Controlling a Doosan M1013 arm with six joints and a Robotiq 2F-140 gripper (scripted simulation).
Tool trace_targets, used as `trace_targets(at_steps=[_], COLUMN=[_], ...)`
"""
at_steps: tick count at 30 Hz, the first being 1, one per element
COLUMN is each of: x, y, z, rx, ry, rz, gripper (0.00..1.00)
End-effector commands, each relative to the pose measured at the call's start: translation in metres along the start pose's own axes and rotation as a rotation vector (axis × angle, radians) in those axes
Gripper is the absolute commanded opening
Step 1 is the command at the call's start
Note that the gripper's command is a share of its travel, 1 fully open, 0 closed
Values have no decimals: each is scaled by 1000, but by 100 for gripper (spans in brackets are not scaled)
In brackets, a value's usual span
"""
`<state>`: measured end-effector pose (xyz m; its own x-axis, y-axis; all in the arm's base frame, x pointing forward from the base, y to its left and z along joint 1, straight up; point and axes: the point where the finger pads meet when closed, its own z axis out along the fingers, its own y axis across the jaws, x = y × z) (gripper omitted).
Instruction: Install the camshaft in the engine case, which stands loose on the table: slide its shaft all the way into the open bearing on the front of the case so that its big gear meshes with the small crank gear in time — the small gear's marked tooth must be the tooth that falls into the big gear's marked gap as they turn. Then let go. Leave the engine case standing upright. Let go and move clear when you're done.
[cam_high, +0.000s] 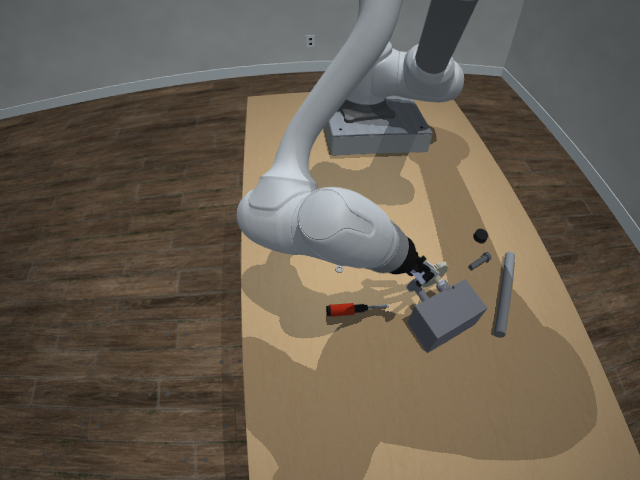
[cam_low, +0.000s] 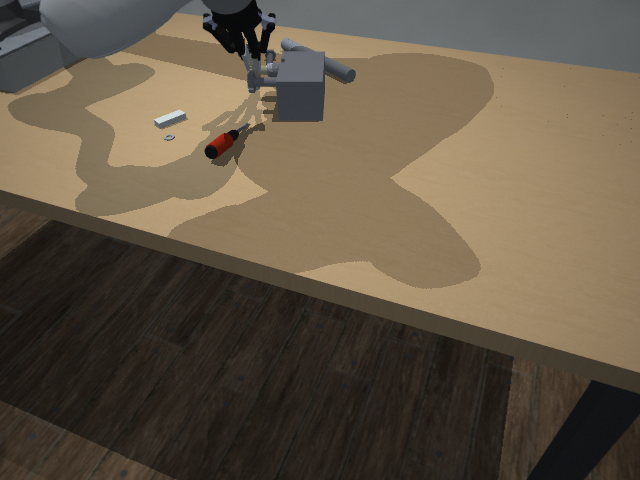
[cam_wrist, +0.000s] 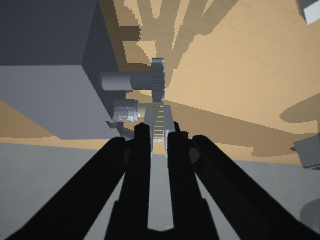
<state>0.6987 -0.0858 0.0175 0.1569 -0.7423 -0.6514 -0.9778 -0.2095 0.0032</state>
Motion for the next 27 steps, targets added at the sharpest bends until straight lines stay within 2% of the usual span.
trace_targets(at_steps=[1, 22, 23, 27], x=[-2, -2, -2, -2], y=[-4, -4, -4, -4], z=[2, 2, 2, 2], rx=[3, 3, 3, 3], ry=[-9, -9, -9, -9], rz=[6, 6, 6, 6], gripper=[5, 5, 19, 19])
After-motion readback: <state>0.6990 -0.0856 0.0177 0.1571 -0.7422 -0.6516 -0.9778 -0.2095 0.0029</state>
